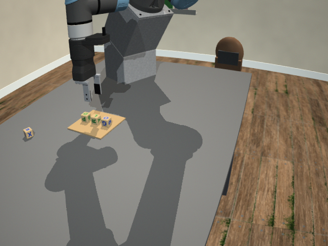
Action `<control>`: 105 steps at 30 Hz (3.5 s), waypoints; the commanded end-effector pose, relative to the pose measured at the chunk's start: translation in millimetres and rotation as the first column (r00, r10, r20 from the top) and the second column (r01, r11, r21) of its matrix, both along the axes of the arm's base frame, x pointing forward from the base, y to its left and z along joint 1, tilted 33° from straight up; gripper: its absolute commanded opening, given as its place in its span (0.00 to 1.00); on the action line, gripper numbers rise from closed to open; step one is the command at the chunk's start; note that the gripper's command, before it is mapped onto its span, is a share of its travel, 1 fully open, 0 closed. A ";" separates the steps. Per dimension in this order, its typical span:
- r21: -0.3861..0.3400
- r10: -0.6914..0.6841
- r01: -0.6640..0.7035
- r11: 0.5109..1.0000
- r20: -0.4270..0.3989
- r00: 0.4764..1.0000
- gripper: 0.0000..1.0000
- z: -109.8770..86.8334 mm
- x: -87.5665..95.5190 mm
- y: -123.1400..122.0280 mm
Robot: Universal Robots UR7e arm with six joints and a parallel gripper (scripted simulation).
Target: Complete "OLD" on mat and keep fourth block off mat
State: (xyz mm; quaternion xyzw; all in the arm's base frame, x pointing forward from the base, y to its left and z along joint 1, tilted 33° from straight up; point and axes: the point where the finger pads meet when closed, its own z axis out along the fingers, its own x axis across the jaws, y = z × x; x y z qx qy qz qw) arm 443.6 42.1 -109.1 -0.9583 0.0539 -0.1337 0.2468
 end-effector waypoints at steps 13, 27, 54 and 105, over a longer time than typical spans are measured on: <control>-0.001 -0.002 0.002 1.000 0.000 1.000 1.00 16.3 -6.4 -9.2; -0.001 -0.002 0.002 1.000 -0.001 1.000 1.00 52.8 -18.8 -29.1; -0.002 -0.001 0.001 1.000 0.001 1.000 1.00 73.9 -24.5 -40.9; -0.002 -0.001 0.001 1.000 0.001 1.000 1.00 74.0 -24.5 -40.9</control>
